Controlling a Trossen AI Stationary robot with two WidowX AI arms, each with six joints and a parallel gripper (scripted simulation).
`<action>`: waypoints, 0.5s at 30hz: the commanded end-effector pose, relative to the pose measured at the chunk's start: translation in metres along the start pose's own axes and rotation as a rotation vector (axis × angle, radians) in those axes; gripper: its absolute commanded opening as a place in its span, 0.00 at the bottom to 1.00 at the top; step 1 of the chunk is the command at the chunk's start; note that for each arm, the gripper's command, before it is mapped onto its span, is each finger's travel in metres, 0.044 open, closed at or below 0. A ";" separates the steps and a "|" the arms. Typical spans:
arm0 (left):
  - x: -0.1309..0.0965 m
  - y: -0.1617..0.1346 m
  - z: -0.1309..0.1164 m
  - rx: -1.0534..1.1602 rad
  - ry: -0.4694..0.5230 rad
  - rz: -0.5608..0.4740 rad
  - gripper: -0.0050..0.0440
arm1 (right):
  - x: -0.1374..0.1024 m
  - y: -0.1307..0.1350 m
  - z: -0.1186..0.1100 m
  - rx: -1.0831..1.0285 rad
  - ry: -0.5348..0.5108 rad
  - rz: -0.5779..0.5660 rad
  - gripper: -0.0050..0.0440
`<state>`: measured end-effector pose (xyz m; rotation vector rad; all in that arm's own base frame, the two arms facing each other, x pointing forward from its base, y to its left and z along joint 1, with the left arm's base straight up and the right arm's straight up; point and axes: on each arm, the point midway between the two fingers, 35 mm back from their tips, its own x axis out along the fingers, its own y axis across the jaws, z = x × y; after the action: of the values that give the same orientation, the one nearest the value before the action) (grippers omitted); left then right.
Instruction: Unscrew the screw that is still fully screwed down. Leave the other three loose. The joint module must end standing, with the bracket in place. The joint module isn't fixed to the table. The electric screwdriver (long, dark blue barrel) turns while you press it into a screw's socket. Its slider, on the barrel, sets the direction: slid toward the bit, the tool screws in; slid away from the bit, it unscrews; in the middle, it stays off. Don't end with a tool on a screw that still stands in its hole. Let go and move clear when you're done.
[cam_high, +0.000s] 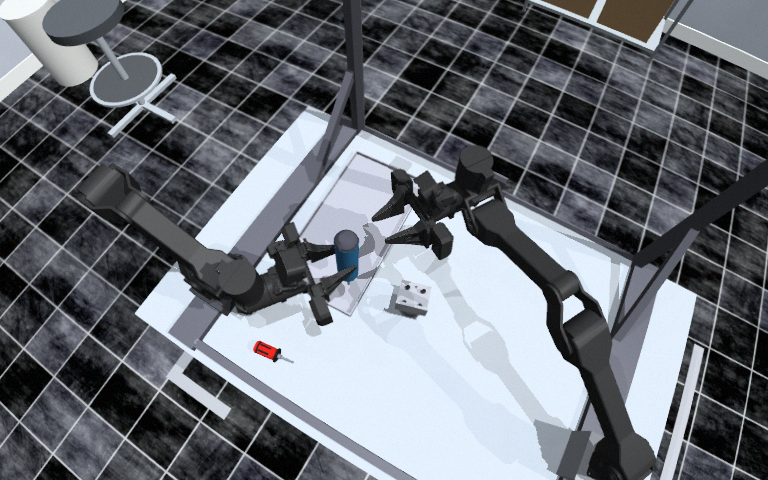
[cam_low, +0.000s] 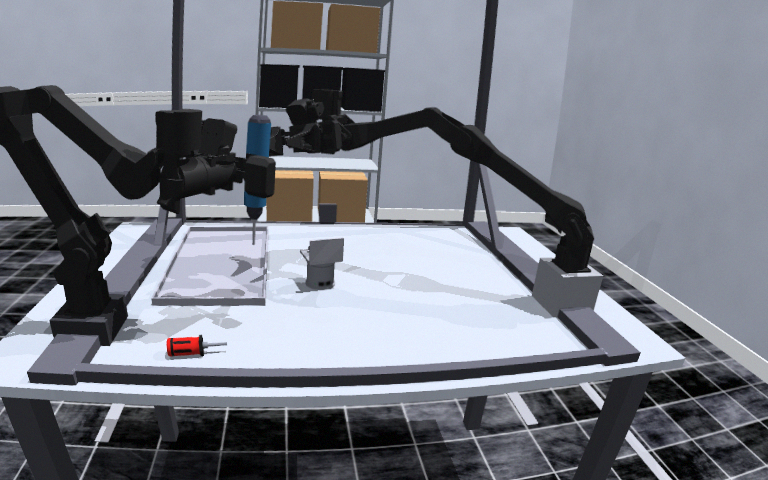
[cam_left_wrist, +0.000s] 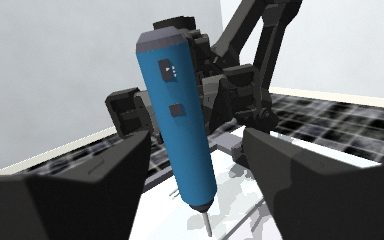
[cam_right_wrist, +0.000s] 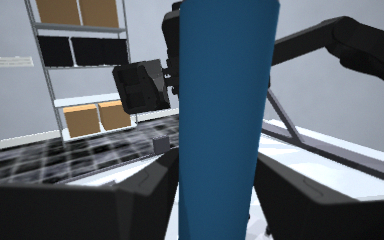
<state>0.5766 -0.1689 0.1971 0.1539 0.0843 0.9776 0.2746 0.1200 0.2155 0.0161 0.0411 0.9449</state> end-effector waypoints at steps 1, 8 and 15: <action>-0.002 0.006 0.024 0.002 -0.009 0.005 0.61 | 0.001 0.001 0.019 -0.048 -0.035 0.005 0.44; -0.002 0.007 0.024 0.108 -0.008 0.006 0.61 | 0.001 0.001 0.019 -0.048 -0.035 0.005 0.44; -0.003 0.006 0.024 0.191 -0.008 0.006 0.61 | 0.001 0.001 0.019 -0.048 -0.035 0.005 0.44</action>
<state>0.5766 -0.1689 0.1963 0.3489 0.1889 0.9674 0.2746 0.1200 0.2155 0.0161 0.0411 0.9449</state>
